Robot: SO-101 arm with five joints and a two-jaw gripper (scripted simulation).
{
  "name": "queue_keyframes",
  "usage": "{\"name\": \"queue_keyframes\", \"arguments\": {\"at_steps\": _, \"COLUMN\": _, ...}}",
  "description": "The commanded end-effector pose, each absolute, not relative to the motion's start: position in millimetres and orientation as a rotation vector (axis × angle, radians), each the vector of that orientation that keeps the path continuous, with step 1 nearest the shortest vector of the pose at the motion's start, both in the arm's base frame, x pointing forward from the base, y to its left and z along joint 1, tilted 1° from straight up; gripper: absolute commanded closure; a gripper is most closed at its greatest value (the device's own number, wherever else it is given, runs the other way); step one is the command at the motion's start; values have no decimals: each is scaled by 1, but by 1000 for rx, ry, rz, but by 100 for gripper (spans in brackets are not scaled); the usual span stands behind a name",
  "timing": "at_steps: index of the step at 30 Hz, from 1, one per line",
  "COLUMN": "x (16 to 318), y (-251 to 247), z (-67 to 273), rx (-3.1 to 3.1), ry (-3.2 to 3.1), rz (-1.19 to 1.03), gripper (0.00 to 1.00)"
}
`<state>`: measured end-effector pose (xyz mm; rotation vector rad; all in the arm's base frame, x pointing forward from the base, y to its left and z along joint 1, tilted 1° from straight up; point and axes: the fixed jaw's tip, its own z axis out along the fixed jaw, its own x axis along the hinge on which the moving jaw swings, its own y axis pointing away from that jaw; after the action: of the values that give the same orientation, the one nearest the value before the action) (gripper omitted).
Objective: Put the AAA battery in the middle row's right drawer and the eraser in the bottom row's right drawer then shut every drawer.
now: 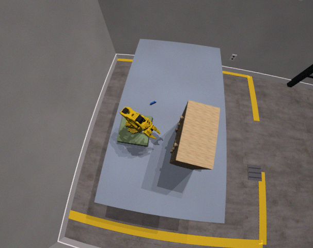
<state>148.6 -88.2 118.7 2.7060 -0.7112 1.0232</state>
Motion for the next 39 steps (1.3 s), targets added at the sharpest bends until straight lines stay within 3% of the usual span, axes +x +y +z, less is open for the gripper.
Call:
{"name": "queue_keyframes", "arguments": {"at_steps": 1, "x": 147, "y": -85, "z": 114, "rx": 2727, "ry": -714, "rz": 1001, "gripper": 79}}
{"name": "queue_keyframes", "arguments": {"at_steps": 26, "x": 147, "y": -85, "z": 114, "rx": 2727, "ry": -714, "rz": 1001, "gripper": 79}}
{"name": "queue_keyframes", "arguments": {"at_steps": 39, "x": 145, "y": -85, "z": 113, "rx": 2658, "ry": -1185, "rz": 1057, "gripper": 79}}
